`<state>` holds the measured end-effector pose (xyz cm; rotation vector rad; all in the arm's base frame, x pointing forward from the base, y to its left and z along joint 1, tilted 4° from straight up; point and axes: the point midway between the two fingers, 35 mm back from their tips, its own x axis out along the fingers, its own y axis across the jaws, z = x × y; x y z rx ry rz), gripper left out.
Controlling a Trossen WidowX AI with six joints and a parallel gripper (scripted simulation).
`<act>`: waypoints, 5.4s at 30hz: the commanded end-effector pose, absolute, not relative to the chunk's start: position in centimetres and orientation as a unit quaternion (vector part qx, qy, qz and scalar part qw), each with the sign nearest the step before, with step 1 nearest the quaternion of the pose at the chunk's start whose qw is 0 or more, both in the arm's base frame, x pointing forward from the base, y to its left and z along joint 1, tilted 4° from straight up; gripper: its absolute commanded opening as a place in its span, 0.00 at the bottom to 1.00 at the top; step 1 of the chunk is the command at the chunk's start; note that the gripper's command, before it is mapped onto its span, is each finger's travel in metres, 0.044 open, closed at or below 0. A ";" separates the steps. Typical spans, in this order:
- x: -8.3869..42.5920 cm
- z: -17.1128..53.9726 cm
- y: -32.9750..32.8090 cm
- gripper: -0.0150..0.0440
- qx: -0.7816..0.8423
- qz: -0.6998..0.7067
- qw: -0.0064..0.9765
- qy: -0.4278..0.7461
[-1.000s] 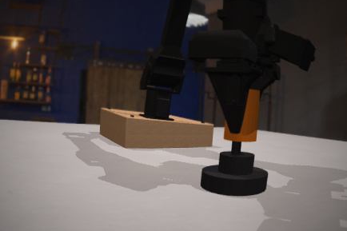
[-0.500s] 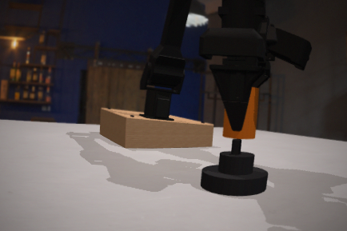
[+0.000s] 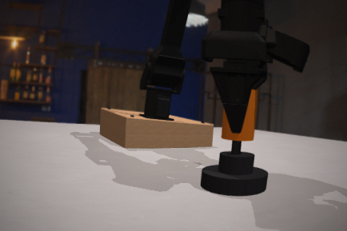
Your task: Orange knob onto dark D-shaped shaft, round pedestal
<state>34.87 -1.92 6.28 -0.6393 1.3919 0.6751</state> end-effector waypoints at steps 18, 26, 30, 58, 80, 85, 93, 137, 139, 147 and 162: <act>35.3 6.2 -1.8 0.25 -0.285 0.301 0.672 0.614; 34.9 6.1 -1.8 0.25 -0.285 0.301 0.671 0.614; 34.8 6.1 -1.9 0.25 -0.285 0.301 0.671 0.614; 35.4 6.2 -1.8 0.25 -0.354 0.363 0.638 0.579; 35.0 6.7 -1.9 0.25 -0.381 0.388 0.622 0.563; 34.8 6.5 -1.9 0.25 -0.419 0.422 0.597 0.538; 35.0 6.4 -1.9 0.25 -0.419 0.422 0.597 0.538; 34.8 6.7 -1.9 0.25 -0.435 0.436 0.586 0.527; 34.8 6.7 -1.9 0.25 -0.455 0.455 0.570 0.511; 35.3 6.6 -1.9 0.25 -0.479 0.476 0.550 0.491; 35.4 6.2 -1.8 0.25 -0.479 0.476 0.550 0.491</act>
